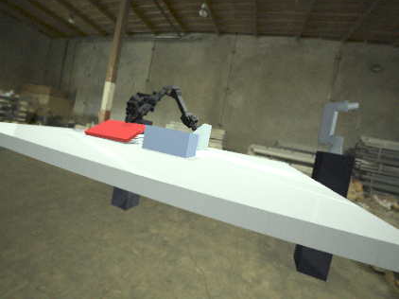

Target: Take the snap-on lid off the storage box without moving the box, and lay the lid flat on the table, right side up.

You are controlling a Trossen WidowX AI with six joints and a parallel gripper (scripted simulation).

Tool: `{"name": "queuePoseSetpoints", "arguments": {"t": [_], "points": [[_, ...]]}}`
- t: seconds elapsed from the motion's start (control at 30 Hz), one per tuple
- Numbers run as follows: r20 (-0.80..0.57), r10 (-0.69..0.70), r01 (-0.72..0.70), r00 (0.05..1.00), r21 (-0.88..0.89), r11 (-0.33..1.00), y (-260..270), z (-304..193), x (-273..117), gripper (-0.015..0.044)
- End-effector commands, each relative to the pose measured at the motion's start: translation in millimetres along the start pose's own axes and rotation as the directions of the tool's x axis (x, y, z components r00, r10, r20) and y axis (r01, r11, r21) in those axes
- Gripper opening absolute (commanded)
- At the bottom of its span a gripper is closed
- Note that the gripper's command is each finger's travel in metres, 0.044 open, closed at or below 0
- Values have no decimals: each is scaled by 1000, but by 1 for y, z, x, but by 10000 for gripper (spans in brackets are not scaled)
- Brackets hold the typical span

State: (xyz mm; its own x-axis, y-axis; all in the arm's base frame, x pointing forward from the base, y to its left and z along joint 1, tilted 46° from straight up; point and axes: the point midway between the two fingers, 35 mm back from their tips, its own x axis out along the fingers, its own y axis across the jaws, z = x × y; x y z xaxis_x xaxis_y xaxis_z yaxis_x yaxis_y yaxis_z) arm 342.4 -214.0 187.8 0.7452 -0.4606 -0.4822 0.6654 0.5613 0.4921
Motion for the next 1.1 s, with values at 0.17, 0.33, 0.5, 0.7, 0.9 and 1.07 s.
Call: {"name": "queuePoseSetpoints", "arguments": {"t": [0.17,0.33,0.5,0.7,0.9,1.07], "points": [[-7,5,-5,1000,-4,1000,-6,-2,6,0],[-7,5,-5,1000,-4,1000,-9,-2,8,0],[-7,5,-5,1000,-4,1000,-12,-2,11,0],[-6,5,-5,1000,-4,1000,-15,-2,14,0],[-6,4,-4,1000,-5,1000,-19,-2,17,0],[-6,4,-4,1000,-5,1000,-22,-2,20,0]]}}
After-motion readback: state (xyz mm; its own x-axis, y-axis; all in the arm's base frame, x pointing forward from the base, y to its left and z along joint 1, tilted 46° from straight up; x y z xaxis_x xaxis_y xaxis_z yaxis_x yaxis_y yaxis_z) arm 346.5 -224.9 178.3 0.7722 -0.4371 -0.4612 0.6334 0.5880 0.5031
